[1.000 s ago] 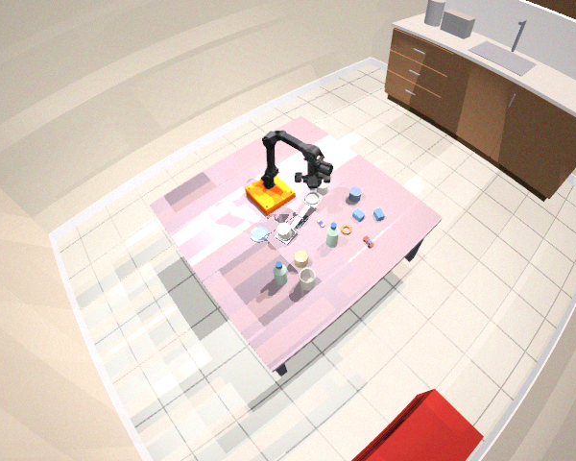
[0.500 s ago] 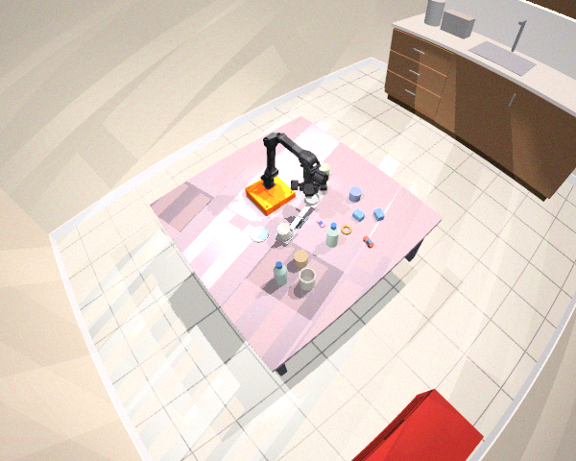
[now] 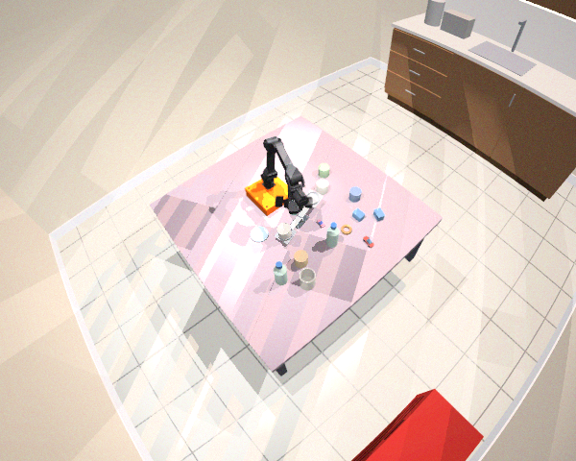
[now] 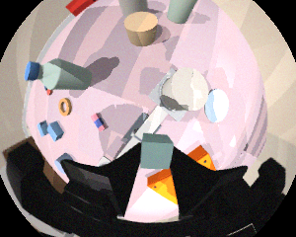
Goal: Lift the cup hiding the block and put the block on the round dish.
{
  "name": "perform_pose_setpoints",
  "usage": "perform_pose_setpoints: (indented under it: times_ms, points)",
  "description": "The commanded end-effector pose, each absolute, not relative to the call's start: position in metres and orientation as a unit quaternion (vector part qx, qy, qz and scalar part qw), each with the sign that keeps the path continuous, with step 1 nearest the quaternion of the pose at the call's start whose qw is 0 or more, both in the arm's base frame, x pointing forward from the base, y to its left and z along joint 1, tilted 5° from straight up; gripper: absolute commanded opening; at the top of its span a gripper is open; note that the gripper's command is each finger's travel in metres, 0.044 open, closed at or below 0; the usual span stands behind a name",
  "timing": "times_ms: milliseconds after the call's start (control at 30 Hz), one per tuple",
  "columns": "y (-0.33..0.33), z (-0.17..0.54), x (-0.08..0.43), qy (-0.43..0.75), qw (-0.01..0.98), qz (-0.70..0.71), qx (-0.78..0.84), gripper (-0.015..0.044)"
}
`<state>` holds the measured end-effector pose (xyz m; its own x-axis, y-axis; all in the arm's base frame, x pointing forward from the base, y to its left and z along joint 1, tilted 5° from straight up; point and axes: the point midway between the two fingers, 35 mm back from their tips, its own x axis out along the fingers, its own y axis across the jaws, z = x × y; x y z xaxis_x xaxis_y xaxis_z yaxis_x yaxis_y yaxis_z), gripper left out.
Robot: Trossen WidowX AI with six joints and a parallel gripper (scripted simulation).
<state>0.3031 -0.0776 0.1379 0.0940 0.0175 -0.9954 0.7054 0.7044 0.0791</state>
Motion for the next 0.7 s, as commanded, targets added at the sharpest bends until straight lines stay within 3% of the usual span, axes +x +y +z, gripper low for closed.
perform_pose_setpoints:
  times_ms: [0,667]
  points:
    - [-0.113,0.124,0.296,0.627,0.678,-0.251,0.289,0.0000]
    - [-0.228,0.078,0.238,0.630,0.674,-0.255,0.289,0.0000]
